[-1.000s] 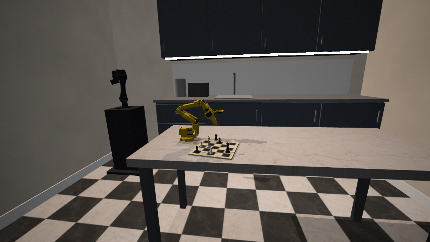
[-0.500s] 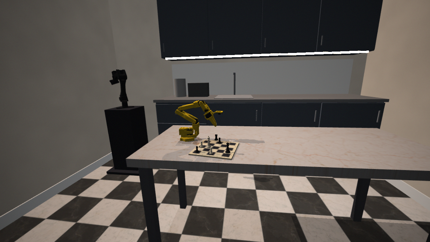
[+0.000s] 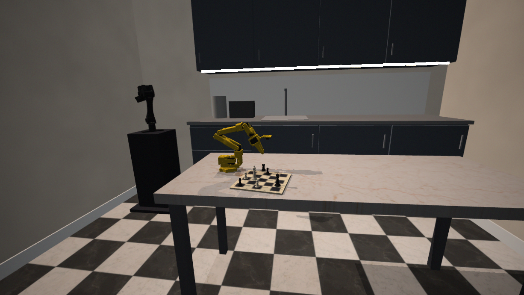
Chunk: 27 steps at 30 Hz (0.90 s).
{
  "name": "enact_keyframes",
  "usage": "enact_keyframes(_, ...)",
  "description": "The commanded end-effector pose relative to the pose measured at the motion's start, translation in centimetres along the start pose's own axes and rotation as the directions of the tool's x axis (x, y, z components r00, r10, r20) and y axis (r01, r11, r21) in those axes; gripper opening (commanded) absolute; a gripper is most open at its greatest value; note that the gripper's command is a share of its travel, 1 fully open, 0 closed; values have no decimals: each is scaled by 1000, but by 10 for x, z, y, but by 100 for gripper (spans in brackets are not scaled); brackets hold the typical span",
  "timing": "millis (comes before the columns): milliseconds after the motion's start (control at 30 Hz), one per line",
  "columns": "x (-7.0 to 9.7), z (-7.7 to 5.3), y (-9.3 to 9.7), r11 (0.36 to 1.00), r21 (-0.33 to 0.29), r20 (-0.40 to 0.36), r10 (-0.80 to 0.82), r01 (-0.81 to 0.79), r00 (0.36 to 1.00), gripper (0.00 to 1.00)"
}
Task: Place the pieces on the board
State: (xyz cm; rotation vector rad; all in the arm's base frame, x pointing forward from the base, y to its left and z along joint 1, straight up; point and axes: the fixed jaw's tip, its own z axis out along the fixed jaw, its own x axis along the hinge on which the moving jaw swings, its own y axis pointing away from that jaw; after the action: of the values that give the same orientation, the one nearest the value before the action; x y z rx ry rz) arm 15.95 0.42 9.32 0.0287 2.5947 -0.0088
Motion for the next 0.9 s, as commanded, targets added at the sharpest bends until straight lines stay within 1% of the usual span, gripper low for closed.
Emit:
enact_keyframes(0,1,2,1,1000,-4,-6,3,-3,1000,12)
enact_keyframes(200,4,7,1,1000,-4,-6,3,-3,1000,12)
enact_keyframes(433,11,20,1,1000,-4,-6,3,-3,1000,12)
enact_keyframes(500,11,20,1,1000,-4,-6,3,-3,1000,12)
enact_keyframes(867,28,47,1,1000,-4,-6,3,-3,1000,12)
